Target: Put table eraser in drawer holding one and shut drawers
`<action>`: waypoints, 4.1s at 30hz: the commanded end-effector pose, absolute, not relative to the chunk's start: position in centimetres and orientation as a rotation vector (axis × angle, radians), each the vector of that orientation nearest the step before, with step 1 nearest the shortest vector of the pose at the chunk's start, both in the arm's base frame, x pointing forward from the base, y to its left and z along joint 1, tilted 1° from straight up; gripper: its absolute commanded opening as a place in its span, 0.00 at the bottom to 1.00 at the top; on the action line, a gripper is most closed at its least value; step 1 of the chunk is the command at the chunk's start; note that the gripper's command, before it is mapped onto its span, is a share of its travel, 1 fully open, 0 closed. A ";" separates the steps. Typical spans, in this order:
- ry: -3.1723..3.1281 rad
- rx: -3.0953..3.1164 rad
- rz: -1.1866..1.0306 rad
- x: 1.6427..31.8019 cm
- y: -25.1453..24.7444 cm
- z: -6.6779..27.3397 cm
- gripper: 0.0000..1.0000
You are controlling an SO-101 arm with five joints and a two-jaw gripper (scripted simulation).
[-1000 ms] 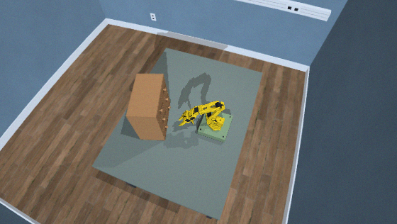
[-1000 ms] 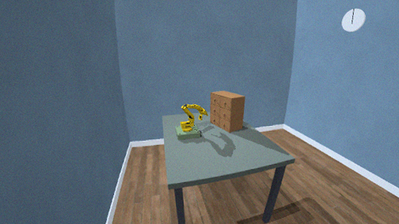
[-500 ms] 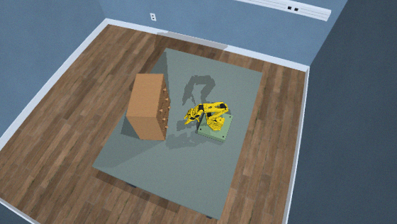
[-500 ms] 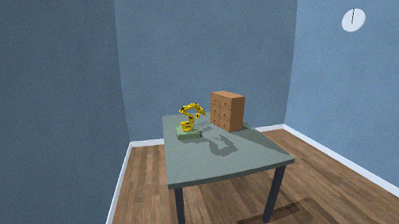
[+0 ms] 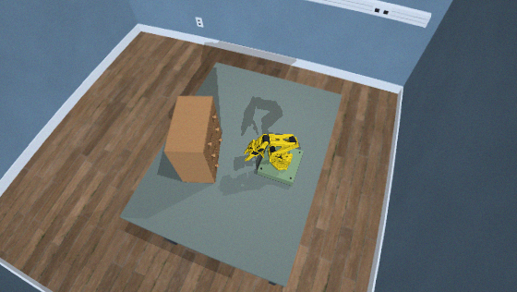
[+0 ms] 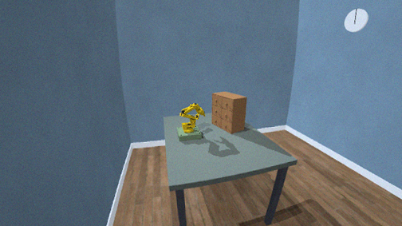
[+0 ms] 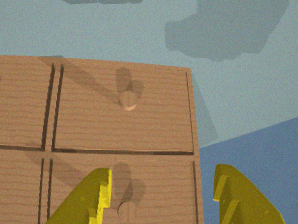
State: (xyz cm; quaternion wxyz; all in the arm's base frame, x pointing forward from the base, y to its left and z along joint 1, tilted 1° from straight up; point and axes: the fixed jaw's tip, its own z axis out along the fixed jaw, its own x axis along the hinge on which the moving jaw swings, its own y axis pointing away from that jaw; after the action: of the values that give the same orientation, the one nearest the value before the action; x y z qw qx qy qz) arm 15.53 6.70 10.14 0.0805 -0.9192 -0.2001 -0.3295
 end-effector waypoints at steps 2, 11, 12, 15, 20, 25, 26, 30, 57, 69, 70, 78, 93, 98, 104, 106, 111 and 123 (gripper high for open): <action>-0.593 -2.734 -0.999 15.5 6.8 10.5 0.21; -0.593 -2.734 -0.999 15.5 6.8 10.5 0.21; -0.593 -2.734 -0.999 15.5 6.8 10.5 0.21; -0.593 -2.734 -0.999 15.5 6.8 10.5 0.21; -0.593 -2.734 -0.999 15.5 6.8 10.5 0.21; -0.593 -2.734 -0.999 15.5 6.8 10.5 0.21; -0.593 -2.734 -0.999 15.5 6.8 10.5 0.21; -0.593 -2.734 -0.999 15.5 6.8 10.5 0.21; 0.102 -2.676 -0.873 15.3 6.6 10.3 0.21; 0.429 -2.592 -0.797 15.2 6.5 10.2 0.21; 0.461 -2.582 -0.789 15.2 6.5 10.1 0.21; 0.708 -2.488 -0.722 15.1 6.5 10.1 0.21; 1.082 -2.295 -0.606 15.0 6.5 10.0 0.21; 1.216 -2.208 -0.560 14.9 6.5 10.0 0.21; 1.320 -2.133 -0.521 14.9 6.5 10.0 0.21; 1.370 -2.095 -0.502 14.9 6.6 10.0 0.21; 1.491 -1.994 -0.453 14.9 6.6 10.0 0.21; 1.714 -1.775 -0.352 14.9 6.7 10.0 0.21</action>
State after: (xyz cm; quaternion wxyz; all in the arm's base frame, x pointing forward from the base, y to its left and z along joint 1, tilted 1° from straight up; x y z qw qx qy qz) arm 14.85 6.75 9.69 0.3093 -0.7005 0.6276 -0.1408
